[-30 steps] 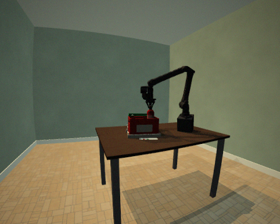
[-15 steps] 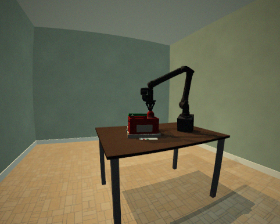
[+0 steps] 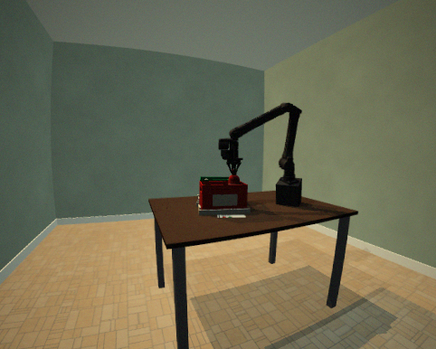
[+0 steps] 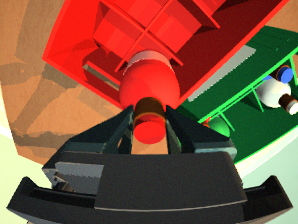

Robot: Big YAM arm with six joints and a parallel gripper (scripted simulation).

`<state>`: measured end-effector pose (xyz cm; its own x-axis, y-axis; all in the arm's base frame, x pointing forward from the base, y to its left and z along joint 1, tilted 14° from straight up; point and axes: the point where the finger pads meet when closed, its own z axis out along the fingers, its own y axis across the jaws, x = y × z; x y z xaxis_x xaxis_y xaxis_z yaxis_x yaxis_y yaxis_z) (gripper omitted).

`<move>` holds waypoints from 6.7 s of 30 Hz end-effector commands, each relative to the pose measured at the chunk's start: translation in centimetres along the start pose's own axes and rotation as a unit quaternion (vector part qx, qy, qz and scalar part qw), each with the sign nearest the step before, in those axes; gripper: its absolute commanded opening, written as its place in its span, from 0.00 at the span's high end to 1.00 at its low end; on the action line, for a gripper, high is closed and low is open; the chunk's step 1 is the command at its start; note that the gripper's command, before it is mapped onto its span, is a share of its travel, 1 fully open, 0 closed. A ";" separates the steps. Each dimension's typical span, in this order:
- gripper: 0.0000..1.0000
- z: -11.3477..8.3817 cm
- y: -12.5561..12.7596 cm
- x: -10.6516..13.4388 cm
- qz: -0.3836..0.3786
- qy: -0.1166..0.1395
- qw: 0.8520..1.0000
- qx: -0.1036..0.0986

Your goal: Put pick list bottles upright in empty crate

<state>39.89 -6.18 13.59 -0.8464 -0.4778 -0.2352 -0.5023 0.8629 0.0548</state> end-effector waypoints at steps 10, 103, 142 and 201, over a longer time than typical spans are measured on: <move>1.00 0.0 -0.2 -1.4 -0.004 -0.015 1.000 0.013; 1.00 3.7 -1.2 -2.9 -0.007 -0.031 0.999 0.026; 1.00 4.1 -1.3 -2.7 -0.004 -0.019 1.000 0.016; 1.00 4.4 -2.6 -3.1 -0.003 -0.026 0.999 0.023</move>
<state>41.37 -5.21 7.12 -0.8504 -0.4772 -0.2218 -0.5015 0.8626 0.0669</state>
